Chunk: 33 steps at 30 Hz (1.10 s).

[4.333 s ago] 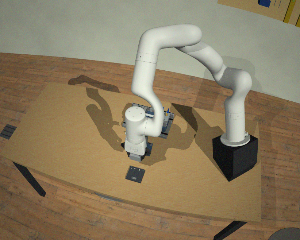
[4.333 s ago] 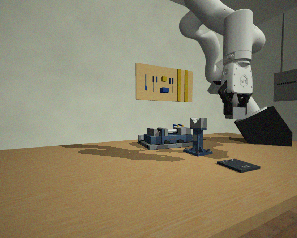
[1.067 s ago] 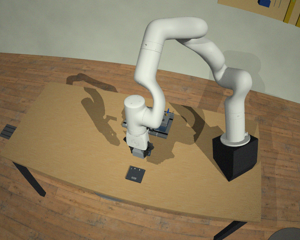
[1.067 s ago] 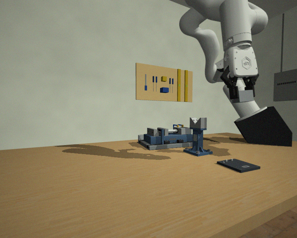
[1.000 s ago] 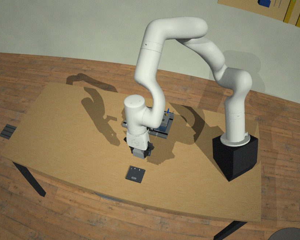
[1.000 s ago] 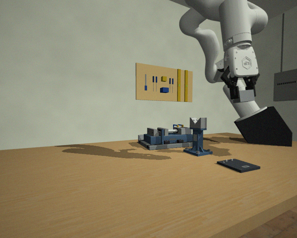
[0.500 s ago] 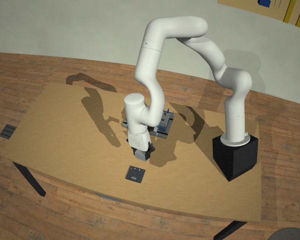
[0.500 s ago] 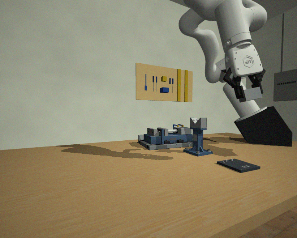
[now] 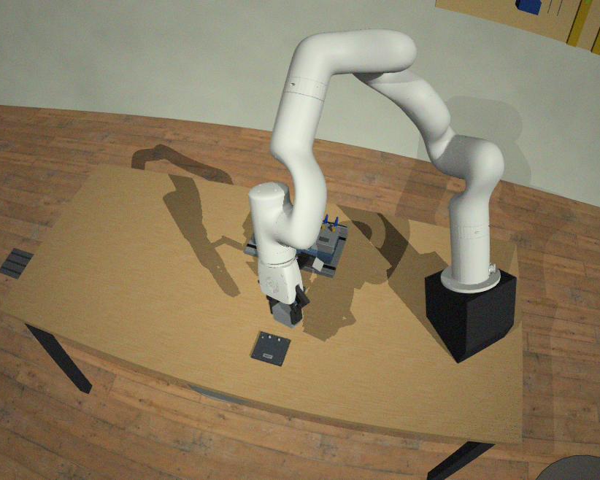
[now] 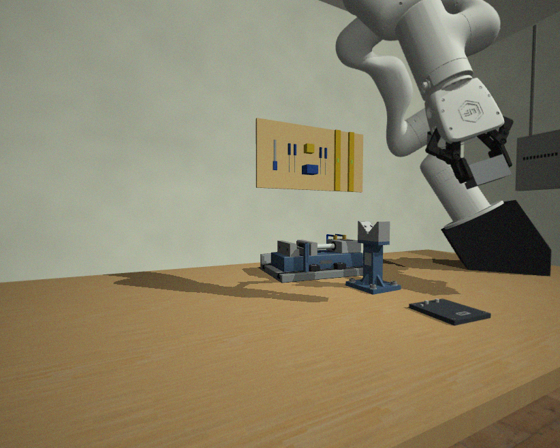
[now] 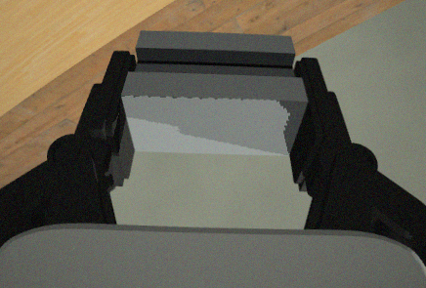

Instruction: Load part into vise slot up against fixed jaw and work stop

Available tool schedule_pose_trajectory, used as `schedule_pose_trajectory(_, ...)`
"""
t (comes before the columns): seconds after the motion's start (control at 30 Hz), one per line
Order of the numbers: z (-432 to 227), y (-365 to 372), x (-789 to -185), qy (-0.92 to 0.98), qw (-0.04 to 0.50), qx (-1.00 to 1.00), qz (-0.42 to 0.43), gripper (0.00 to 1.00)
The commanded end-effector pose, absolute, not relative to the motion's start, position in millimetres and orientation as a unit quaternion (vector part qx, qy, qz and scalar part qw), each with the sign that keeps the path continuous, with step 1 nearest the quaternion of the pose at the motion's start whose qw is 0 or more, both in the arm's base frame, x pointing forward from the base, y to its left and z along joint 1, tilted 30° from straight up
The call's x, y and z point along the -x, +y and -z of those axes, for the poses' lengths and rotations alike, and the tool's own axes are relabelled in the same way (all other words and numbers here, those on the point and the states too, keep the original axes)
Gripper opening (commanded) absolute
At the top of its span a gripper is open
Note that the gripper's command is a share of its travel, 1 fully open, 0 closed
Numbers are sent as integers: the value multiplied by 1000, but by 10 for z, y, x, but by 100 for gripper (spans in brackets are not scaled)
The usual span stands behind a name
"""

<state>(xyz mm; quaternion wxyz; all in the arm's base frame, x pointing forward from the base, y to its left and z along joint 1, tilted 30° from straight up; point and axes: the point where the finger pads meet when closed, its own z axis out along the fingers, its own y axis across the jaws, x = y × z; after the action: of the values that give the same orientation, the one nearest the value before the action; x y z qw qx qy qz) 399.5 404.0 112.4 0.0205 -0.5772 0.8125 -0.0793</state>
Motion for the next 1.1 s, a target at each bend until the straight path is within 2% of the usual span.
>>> schedule_pose_trajectory(0.0, -1137, 4119, -3958, 834, 29, 548, 51, 0)
schedule_pose_trajectory(1.07, -1373, 4518, -4127, 943, 110, 299, -94, 0)
